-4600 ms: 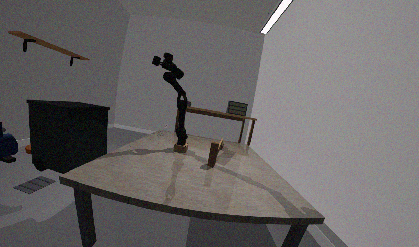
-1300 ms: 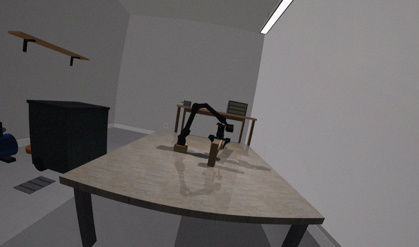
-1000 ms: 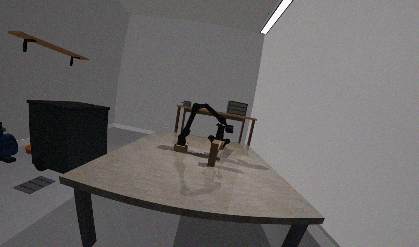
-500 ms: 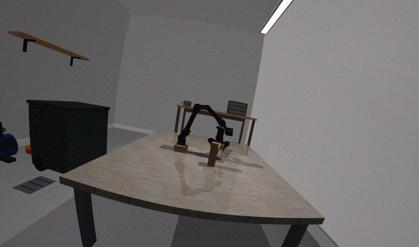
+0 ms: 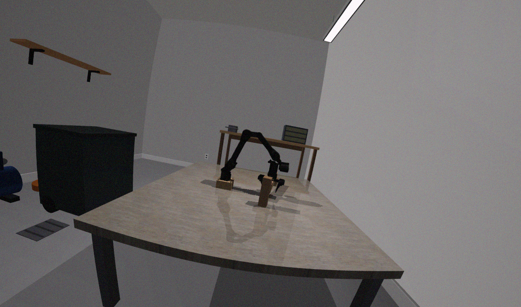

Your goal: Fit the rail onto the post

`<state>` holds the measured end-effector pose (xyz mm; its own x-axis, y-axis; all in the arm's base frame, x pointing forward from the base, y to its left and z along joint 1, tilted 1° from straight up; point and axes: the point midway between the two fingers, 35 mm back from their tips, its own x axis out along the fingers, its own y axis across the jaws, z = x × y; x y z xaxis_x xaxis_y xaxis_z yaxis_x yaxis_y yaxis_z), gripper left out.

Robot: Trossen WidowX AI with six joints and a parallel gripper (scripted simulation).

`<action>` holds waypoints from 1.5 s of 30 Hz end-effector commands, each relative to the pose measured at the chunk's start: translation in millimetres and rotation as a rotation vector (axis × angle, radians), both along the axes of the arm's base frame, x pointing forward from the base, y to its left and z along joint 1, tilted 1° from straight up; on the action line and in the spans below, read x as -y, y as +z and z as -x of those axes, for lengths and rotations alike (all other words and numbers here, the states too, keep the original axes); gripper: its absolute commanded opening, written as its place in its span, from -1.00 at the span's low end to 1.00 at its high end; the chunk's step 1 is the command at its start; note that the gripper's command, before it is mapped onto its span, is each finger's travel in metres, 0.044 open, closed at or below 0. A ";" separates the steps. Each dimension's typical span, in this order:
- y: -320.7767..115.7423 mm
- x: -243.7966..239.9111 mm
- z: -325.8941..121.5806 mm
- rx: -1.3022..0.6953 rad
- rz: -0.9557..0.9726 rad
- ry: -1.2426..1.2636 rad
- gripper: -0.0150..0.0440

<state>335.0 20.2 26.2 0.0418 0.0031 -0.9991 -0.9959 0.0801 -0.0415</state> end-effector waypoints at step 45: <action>-14.7 -0.1 2.9 -0.007 -0.003 -0.003 -0.49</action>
<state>332.3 20.4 10.1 0.0360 0.0028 -0.9993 -0.9962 0.0796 -0.0356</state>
